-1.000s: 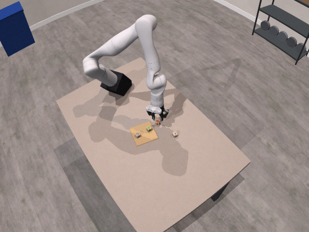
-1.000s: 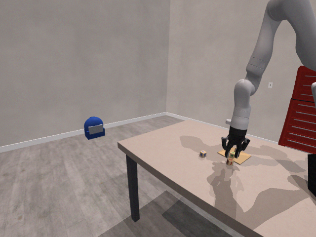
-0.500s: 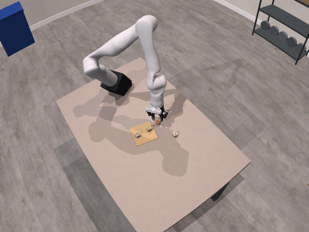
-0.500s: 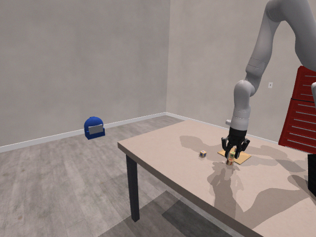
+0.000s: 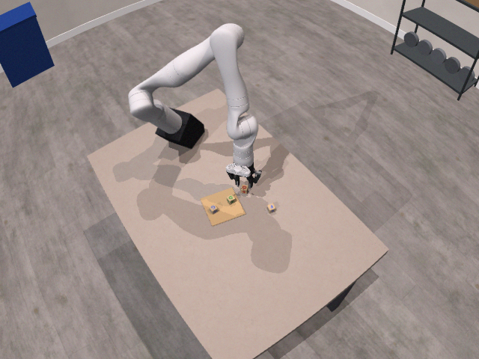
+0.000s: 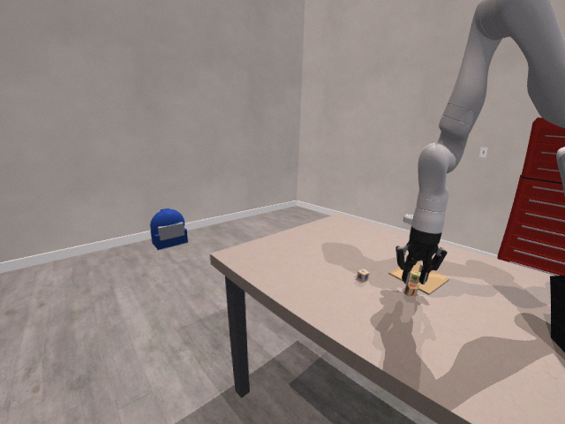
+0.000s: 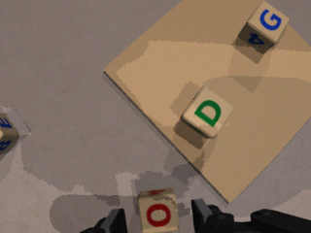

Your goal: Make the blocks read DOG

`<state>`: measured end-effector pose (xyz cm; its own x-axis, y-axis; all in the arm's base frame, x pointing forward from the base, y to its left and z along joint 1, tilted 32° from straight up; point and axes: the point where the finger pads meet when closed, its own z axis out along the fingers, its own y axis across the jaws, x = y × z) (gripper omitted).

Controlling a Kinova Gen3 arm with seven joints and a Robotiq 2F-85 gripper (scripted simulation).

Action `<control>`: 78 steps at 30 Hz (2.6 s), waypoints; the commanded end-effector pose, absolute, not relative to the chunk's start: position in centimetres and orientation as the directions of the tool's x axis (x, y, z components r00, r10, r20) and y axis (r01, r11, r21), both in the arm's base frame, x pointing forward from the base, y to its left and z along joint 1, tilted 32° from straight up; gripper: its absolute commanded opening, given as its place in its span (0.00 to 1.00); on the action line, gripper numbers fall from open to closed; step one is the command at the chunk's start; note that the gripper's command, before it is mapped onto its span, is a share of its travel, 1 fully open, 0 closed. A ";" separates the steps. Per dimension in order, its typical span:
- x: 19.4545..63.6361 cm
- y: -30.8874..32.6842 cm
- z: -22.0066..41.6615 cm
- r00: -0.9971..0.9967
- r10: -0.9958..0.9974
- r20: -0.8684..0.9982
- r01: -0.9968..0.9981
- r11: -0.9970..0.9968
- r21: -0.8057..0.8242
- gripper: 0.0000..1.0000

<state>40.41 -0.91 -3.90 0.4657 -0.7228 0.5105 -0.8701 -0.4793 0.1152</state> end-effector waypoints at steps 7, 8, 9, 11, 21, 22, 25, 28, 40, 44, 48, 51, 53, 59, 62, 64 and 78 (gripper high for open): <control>40.4 -0.9 -3.9 0.466 -0.723 0.510 -0.870 -0.480 0.114 0.46; 40.4 -0.9 -3.9 0.466 -0.723 0.510 -0.870 -0.480 0.114 0.46; 40.4 -0.9 -3.9 0.466 -0.723 0.510 -0.870 -0.480 0.114 0.46; 40.4 -0.9 -3.9 0.466 -0.723 0.510 -0.870 -0.480 0.114 0.46; 40.5 -0.8 -3.9 0.466 -0.723 0.510 -0.870 -0.480 0.114 0.46; 40.5 -0.8 -3.9 0.466 -0.723 0.510 -0.870 -0.480 0.114 0.46; 40.5 -0.8 -3.9 0.466 -0.723 0.510 -0.870 -0.480 0.114 0.46; 40.5 -0.8 -3.9 0.466 -0.723 0.510 -0.870 -0.480 0.114 0.46; 40.5 -0.8 -3.9 0.466 -0.723 0.510 -0.870 -0.480 0.114 0.46; 40.5 -0.8 -3.9 0.466 -0.723 0.510 -0.870 -0.480 0.114 0.46; 40.5 -0.8 -3.9 0.466 -0.723 0.510 -0.870 -0.480 0.114 0.46; 40.5 -0.8 -3.9 0.466 -0.723 0.510 -0.870 -0.480 0.114 0.46; 40.5 -0.8 -3.9 0.466 -0.723 0.510 -0.870 -0.480 0.114 0.46; 40.5 -0.8 -3.9 0.466 -0.723 0.510 -0.870 -0.480 0.114 0.46; 40.5 -0.8 -3.9 0.466 -0.723 0.510 -0.870 -0.480 0.114 0.46; 40.5 -0.8 -3.9 0.466 -0.723 0.510 -0.870 -0.480 0.114 0.46; 40.6 -1.3 -4.6 0.466 -0.723 0.510 -0.870 -0.480 0.114 0.46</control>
